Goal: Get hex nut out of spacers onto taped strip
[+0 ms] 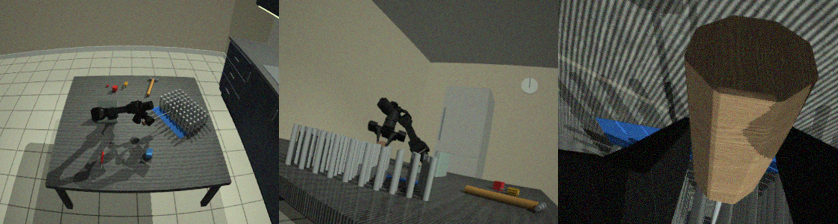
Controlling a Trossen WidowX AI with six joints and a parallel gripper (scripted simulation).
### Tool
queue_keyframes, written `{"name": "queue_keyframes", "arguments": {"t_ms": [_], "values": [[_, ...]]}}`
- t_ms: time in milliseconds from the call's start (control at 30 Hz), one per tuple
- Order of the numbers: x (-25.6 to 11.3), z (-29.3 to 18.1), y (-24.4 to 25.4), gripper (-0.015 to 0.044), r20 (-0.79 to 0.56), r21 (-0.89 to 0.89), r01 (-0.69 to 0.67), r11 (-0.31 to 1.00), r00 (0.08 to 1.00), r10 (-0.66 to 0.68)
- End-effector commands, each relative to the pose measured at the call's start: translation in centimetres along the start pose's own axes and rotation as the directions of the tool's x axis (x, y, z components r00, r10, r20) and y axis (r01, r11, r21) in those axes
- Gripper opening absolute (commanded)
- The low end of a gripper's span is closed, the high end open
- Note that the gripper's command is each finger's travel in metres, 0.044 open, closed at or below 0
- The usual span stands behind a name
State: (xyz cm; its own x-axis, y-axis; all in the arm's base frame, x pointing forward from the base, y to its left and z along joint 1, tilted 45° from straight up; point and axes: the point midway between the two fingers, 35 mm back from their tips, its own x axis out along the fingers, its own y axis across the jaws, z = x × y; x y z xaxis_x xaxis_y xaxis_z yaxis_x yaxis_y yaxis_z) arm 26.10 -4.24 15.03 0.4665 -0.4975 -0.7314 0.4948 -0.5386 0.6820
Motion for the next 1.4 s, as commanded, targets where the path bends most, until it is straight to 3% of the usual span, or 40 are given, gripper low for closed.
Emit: {"name": "queue_keyframes", "arguments": {"t_ms": [0,367,400,1367], "values": [[-1.8,-1.2,0.5,0.0000,-0.009,0.008,-0.009,1.000,1.000,0.009],[-6.2,-3.2,1.0,0.0000,-0.012,0.004,-0.026,1.000,1.000,0.026],[-4.7,-2.5,0.7,0.0000,0.000,-0.001,-0.012,1.000,1.000,0.012],[-3.4,4.7,6.0,0.0000,0.025,0.213,0.154,0.965,0.986,-0.163]]}}
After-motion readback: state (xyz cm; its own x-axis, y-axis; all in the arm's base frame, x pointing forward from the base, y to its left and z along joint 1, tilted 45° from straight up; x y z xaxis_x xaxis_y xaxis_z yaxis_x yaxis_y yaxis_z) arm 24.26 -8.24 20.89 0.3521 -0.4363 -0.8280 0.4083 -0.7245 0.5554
